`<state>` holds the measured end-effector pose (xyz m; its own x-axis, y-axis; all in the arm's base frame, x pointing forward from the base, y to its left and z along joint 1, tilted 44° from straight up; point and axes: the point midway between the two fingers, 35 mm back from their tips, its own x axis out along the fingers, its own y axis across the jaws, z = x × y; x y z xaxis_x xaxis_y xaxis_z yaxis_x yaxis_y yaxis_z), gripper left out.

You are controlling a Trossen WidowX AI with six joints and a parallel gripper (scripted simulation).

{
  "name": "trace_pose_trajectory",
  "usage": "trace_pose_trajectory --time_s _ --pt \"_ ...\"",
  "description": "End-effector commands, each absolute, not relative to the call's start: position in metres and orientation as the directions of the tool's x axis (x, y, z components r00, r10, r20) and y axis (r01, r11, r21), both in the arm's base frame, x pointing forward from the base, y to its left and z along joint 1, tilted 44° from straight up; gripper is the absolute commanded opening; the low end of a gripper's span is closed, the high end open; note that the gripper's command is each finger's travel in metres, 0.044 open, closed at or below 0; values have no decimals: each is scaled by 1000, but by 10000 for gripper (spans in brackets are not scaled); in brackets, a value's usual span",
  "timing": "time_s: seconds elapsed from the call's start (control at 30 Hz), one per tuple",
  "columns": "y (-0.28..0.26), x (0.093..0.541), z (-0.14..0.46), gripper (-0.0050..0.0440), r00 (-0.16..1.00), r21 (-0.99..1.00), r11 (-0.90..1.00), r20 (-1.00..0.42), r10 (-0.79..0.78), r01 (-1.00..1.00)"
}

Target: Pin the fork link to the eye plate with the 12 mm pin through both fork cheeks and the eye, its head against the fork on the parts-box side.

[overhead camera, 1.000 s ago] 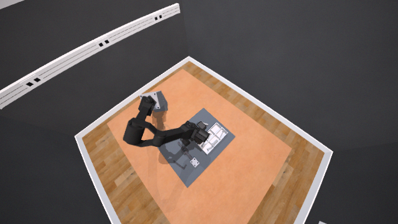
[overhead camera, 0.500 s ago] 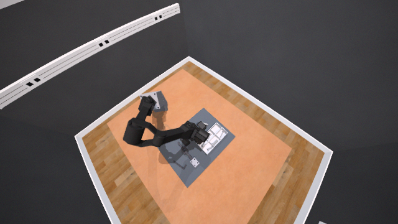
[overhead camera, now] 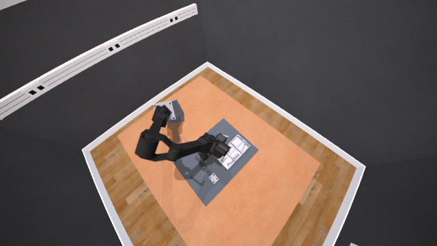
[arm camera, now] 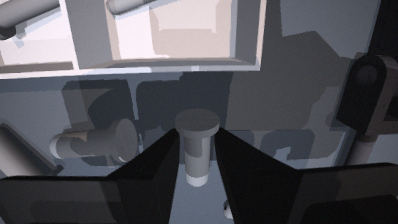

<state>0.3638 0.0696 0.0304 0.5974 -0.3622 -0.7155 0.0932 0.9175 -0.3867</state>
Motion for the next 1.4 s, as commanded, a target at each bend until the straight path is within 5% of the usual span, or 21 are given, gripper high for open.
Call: trace_pose_trajectory --time_s 0.0,1.37 --pt "69 364 32 130 601 -386 918 -714 -360 92" --pt "72 363 40 130 612 -377 921 -706 -355 100"
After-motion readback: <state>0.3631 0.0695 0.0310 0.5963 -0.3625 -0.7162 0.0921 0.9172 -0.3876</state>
